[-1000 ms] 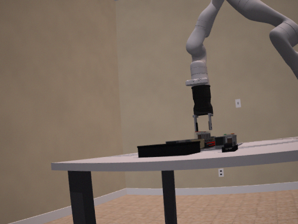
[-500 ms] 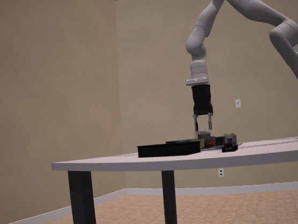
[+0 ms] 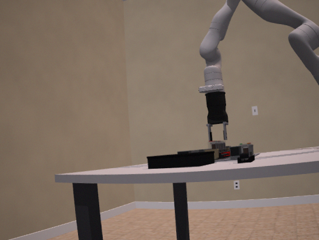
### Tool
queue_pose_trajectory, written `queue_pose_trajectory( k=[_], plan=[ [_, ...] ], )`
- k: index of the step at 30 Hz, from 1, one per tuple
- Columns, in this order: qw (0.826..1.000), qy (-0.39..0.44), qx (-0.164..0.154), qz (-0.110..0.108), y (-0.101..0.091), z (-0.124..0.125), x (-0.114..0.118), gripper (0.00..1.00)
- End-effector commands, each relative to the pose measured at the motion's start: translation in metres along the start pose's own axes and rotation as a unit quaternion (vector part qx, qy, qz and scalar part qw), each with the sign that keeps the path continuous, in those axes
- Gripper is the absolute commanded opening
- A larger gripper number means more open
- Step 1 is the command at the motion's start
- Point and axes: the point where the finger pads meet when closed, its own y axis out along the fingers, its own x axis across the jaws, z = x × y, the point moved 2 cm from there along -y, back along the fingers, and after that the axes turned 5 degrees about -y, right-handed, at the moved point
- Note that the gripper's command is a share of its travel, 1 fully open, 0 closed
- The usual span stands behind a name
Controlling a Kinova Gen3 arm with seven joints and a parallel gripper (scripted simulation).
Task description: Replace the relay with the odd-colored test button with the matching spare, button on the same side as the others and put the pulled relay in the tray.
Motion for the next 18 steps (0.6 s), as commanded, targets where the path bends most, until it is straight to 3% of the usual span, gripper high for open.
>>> queue_pose_trajectory(
  k=[1, 18],
  plan=[
    [1.000, -0.001, 0.001, 0.000, 0.0017, 0.0014, 0.0001, 1.00],
    [1.000, -0.001, 0.001, 0.000, 0.0089, 0.0002, 0.0002, 1.00]
  ],
)
